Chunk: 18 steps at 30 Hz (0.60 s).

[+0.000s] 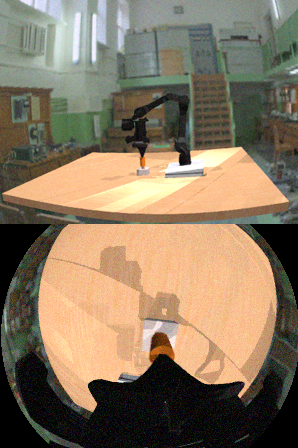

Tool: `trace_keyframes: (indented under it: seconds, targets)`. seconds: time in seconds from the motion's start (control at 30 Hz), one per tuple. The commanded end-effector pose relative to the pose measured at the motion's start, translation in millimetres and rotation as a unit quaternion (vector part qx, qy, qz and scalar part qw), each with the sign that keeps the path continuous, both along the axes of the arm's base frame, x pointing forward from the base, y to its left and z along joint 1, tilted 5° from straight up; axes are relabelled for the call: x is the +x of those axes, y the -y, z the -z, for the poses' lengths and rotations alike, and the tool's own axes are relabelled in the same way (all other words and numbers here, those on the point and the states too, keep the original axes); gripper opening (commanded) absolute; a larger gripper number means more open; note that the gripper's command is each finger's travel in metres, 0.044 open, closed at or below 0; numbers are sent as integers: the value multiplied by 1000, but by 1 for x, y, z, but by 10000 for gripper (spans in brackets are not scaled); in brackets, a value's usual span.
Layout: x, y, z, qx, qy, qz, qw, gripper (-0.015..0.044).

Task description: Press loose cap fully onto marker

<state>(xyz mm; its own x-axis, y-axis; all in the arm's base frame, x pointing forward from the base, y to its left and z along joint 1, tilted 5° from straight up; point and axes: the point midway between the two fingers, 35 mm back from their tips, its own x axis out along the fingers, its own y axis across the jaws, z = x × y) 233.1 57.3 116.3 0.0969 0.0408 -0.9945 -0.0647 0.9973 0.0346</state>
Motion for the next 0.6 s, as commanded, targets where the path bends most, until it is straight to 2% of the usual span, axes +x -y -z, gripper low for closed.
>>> trace_keyframes:
  seconds: [0.0,0.17,0.4,0.57]
  targets:
    - [1,0,-1,1,2,0,1000,0]
    - [1,0,-9,1,2,0,1000,0]
    - [-8,3,-88,0,0,0,1000,0]
    - [-9,4,-90,0,0,0,1000,0]
